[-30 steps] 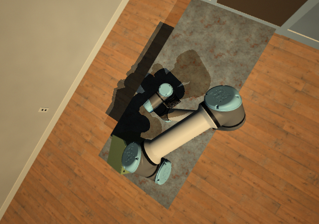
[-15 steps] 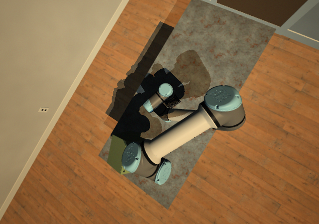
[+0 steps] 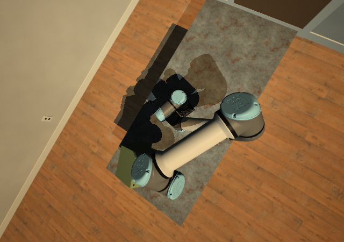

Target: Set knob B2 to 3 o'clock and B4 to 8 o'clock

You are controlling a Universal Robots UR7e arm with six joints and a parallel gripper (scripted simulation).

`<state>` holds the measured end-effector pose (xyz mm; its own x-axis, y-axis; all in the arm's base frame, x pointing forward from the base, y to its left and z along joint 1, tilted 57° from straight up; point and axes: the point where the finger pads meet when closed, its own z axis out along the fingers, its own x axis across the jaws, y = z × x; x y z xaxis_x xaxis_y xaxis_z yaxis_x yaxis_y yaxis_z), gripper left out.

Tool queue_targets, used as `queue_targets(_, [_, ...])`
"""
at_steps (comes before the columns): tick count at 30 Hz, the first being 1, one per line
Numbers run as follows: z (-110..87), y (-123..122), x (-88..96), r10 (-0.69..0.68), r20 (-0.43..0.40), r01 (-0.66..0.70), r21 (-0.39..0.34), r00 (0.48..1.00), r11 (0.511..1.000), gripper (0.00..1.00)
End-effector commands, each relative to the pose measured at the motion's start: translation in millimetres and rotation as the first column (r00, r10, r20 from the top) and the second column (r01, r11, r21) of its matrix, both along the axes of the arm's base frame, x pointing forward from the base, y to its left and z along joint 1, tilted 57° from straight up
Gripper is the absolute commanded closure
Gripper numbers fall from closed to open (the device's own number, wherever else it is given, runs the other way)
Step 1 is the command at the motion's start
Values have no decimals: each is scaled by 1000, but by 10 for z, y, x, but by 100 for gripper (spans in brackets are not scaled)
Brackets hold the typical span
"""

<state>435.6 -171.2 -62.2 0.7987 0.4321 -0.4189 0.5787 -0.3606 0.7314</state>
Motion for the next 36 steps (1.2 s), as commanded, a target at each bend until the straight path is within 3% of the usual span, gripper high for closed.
queue_targets(1, [3,3,2,-11,19,11,4,1000,1000,70])
queue_targets(8, [3,3,2,-34,53,33,11,998,999,70])
queue_targets(22, [3,3,2,-135,200,127,54,971,991,70])
queue_targets(36, [3,3,2,-304,423,263,154,854,953,70])
